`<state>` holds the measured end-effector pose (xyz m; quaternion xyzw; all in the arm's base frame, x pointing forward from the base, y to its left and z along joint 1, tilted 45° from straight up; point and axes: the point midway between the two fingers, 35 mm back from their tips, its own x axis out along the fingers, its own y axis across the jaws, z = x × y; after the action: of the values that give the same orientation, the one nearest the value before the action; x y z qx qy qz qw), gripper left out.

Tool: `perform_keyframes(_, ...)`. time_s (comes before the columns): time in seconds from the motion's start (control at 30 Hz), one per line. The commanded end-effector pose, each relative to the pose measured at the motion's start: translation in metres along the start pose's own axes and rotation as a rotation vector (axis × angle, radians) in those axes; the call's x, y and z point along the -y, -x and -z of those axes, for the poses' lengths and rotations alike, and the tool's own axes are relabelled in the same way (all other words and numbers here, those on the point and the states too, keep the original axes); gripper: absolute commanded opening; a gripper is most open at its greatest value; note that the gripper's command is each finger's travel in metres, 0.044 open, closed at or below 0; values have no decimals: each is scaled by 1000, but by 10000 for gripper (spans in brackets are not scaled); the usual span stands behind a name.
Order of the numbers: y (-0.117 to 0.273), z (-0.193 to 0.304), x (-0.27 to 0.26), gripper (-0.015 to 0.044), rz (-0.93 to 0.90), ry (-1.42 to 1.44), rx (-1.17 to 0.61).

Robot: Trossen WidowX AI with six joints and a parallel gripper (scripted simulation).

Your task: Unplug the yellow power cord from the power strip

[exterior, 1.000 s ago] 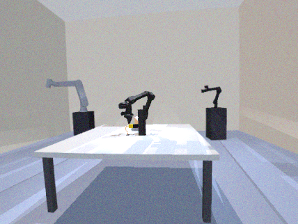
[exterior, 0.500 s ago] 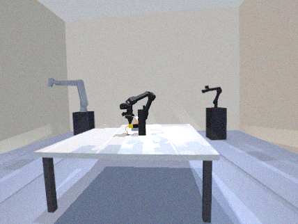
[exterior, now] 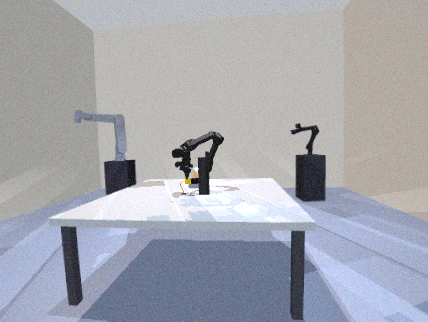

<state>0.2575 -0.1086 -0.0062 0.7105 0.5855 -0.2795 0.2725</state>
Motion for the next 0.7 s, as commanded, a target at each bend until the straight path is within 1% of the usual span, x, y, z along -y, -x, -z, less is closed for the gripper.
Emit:
perform_keyframes(0.0,-1,1,0,21,4,2,-1)
perform_keyframes(0.13,-1,1,0,0,4,2,-1)
perform_keyframes(0.67,0,-16,-1,0,4,1,0)
